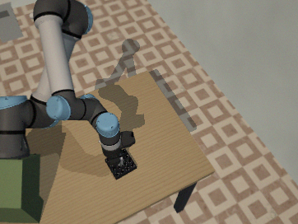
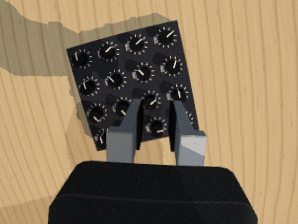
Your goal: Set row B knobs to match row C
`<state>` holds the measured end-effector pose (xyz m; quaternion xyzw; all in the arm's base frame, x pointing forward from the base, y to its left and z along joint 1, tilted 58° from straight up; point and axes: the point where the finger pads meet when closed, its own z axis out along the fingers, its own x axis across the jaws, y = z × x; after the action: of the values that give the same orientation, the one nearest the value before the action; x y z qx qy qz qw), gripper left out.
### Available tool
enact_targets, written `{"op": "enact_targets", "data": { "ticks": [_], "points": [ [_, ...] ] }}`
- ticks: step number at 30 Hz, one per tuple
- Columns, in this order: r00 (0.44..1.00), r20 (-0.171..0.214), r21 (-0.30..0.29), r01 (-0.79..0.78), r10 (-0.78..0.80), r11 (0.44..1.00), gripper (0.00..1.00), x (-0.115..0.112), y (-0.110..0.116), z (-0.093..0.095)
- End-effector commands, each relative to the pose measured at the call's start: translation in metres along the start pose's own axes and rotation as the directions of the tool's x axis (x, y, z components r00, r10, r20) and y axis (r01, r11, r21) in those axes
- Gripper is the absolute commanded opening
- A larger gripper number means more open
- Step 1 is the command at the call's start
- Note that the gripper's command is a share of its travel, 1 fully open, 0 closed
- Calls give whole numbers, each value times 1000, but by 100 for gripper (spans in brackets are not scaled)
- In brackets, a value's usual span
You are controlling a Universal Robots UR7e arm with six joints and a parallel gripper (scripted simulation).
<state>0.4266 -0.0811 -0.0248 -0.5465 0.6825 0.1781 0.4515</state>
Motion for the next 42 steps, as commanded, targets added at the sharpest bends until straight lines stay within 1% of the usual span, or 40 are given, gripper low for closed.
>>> {"op": "enact_targets", "data": {
  "ticks": [1, 8, 17, 42],
  "points": [
    [995, 6, 1, 99, -99, 995, 46, -2, 1, -1],
    [984, 6, 2, 176, -176, 984, 46, -4, 3, -1],
    [977, 6, 2, 214, -214, 977, 46, -5, 3, -2],
    [974, 6, 2, 225, -225, 974, 46, -5, 4, -2]
  ]
}}
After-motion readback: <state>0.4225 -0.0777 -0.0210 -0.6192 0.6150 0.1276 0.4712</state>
